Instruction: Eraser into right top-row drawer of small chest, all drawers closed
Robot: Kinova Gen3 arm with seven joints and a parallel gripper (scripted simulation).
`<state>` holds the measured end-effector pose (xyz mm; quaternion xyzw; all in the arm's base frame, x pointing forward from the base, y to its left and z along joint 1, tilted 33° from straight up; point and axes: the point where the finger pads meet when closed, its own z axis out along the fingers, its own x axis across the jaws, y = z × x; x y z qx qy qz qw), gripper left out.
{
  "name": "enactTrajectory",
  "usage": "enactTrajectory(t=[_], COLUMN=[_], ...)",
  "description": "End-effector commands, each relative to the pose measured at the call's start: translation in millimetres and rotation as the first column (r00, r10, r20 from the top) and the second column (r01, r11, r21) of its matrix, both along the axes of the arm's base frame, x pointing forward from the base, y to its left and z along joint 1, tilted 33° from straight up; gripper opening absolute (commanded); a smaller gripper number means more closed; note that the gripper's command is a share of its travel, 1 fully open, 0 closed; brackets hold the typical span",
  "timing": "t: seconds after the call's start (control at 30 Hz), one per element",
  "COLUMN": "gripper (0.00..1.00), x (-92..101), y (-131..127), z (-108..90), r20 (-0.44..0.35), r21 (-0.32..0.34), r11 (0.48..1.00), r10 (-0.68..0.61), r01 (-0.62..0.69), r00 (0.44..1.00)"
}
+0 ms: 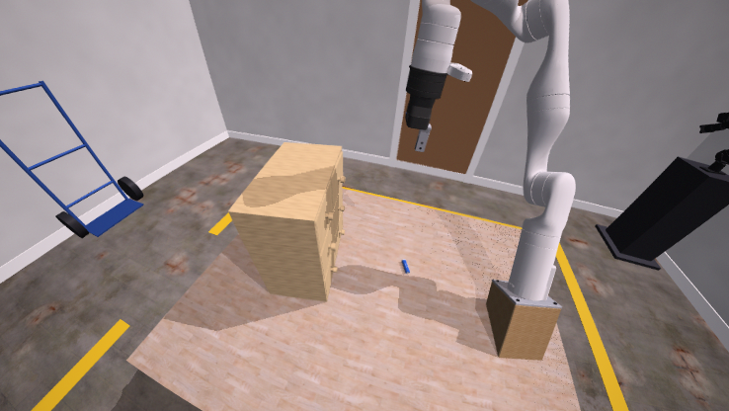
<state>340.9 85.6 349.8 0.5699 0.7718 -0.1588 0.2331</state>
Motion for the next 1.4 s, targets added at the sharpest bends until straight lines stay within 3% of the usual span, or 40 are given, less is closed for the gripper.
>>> enactTrajectory(t=[0.0, 1.27, 1.3, 1.37], gripper=[0.00, 0.00, 1.00, 1.00], x=[0.2, -4.0, -4.0, -4.0], y=[1.9, 3.7, 3.7, 3.7], z=[0.3, 4.8, 4.8, 4.8], r20=[-0.009, -0.046, -0.046, -0.046], r21=[-0.002, -0.014, -0.014, -0.014], r11=[1.000, 0.999, 0.999, 0.999], r10=[-0.005, -0.030, -0.030, -0.030], r01=[0.005, 0.029, 0.029, 0.029], r00=[1.000, 0.998, 0.998, 0.998])
